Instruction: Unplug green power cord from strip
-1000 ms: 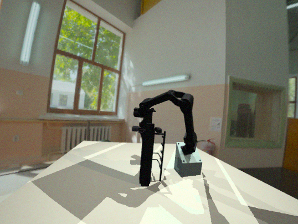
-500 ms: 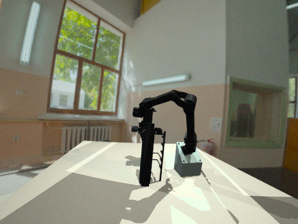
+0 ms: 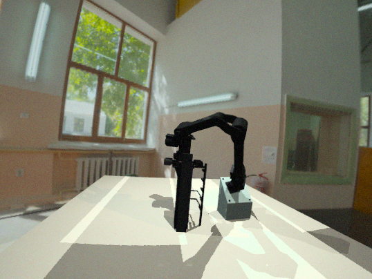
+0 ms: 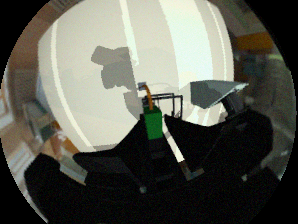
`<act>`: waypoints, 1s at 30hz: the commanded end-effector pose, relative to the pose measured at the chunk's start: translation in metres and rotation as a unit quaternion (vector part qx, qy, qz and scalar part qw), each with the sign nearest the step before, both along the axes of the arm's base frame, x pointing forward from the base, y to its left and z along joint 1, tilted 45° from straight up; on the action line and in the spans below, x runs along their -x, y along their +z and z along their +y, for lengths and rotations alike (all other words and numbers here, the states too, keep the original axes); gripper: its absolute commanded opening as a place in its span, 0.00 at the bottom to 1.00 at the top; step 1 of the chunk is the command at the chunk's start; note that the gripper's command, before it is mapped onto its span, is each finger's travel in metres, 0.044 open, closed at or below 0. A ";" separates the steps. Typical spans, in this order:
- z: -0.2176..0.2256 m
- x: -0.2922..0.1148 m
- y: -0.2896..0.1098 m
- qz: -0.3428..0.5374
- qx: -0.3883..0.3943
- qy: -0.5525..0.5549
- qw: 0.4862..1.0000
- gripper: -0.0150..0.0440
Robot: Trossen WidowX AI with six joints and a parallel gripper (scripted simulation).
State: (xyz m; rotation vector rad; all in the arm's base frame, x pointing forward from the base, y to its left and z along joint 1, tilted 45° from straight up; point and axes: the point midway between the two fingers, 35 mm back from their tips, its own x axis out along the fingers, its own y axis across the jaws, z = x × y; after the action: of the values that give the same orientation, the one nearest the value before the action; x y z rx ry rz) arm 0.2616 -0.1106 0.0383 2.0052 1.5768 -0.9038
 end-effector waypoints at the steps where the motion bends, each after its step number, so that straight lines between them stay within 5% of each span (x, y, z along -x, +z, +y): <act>1: 0.005 0.000 -0.004 0.001 -0.004 -0.002 1.000 0.53; 8: 0.008 -0.001 -0.007 0.001 -0.004 -0.002 1.000 0.53; 12: 0.006 -0.001 -0.005 0.000 0.000 0.001 1.000 0.35; 20: 0.006 -0.001 -0.005 0.000 0.000 0.001 1.000 0.26; 30: -0.003 0.000 -0.013 0.000 0.000 0.000 1.000 0.25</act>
State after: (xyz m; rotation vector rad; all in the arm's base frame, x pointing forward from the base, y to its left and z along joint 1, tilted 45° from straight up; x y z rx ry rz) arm 0.2627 -0.1046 0.0316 2.0118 1.5875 -0.8957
